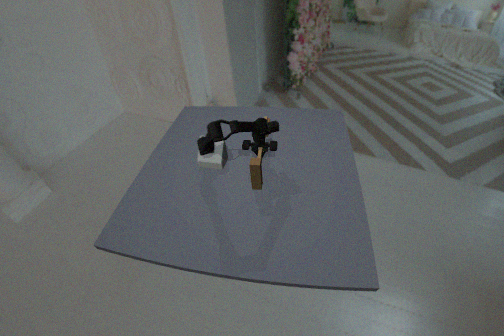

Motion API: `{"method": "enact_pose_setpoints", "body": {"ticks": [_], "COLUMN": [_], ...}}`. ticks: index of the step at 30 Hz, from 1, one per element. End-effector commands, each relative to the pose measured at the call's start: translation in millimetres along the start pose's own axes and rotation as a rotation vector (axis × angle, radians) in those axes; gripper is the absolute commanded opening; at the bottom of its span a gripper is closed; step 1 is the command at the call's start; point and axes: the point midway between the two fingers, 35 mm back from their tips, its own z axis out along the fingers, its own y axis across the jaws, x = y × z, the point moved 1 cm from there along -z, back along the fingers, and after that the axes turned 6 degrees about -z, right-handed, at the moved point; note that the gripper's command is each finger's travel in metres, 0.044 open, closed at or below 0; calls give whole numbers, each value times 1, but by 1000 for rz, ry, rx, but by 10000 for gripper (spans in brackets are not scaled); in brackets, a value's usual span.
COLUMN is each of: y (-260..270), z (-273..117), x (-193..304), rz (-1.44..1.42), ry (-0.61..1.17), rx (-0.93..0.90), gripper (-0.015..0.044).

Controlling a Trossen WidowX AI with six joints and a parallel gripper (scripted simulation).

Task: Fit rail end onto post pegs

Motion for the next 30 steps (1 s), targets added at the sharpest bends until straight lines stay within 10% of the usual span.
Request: {"method": "enact_pose_setpoints", "body": {"ticks": [1, 30], "y": [0, 1], "z": [1, 3], "x": [-2, -2], "rz": [-1, -1], "ry": [-14, -14], "rx": [1, 1], "gripper": [0, 0]}}
